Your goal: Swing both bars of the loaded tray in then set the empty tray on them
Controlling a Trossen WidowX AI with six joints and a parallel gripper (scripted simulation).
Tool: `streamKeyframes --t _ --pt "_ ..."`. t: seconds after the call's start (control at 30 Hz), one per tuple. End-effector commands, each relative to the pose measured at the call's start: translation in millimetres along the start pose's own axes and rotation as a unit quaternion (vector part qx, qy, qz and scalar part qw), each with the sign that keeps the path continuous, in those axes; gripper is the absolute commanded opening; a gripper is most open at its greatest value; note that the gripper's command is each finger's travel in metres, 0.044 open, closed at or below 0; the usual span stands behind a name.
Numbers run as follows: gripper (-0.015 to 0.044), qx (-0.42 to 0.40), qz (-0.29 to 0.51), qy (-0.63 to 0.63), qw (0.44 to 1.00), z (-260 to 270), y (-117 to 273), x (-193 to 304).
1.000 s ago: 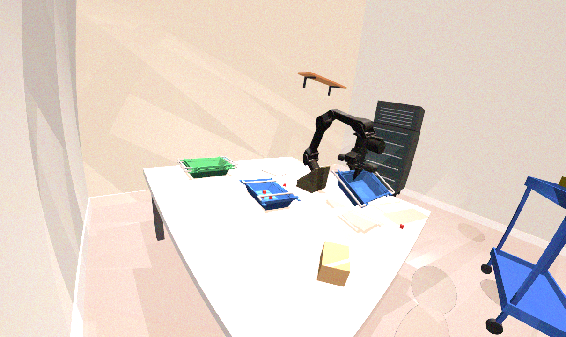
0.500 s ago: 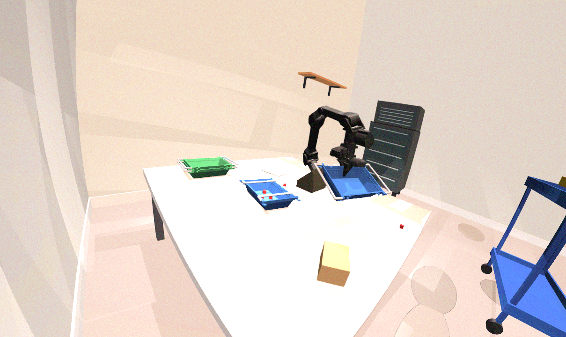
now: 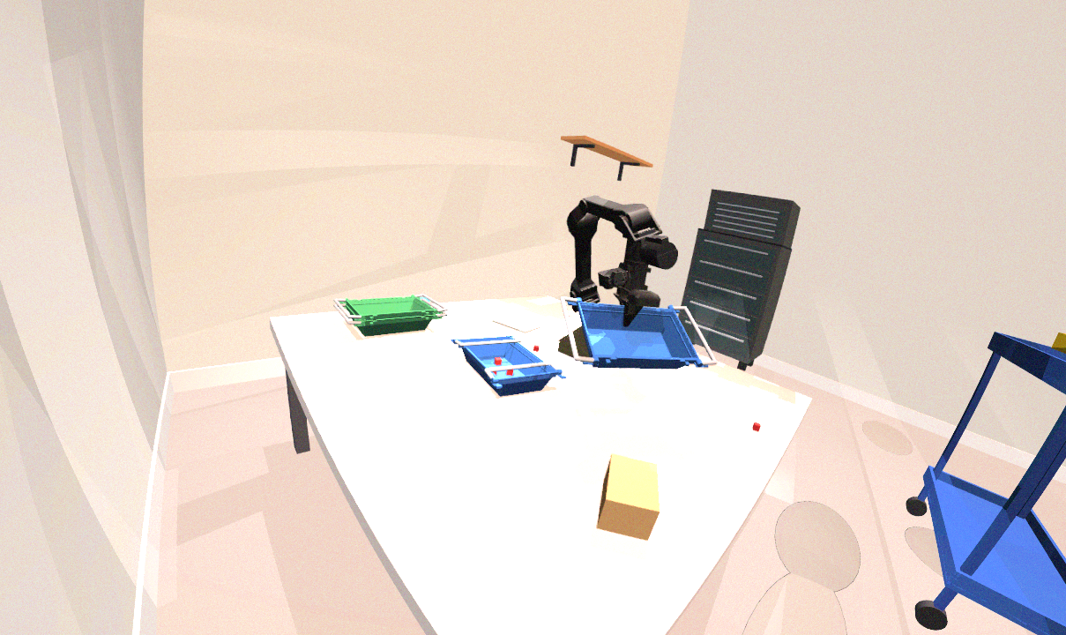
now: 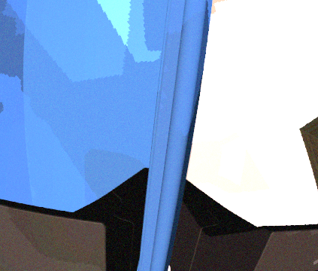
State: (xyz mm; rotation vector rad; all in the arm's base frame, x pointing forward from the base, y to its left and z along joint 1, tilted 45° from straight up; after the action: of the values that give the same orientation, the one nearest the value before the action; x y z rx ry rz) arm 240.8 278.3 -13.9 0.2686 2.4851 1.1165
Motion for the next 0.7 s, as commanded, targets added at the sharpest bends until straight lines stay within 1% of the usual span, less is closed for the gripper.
streamKeyframes --t 0.0,0.67 --pt "0.0 -0.013 -0.006 -0.041 0.999 -9 9 -15" --pt "0.0 -0.014 -0.006 -0.209 0.978 -51 11 -79"
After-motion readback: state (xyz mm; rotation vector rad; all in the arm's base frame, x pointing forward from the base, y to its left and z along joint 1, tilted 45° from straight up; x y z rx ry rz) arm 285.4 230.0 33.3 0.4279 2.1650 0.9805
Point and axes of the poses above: the point midway between the two fingers, 35 mm back from their tips, its own y axis back along the fingers, its own z axis across the jaws, x = y × z, the point moved 5 cm from there along y, back along the fingers, and after that the axes turned 14 degrees about y, right-handed, at the moved point
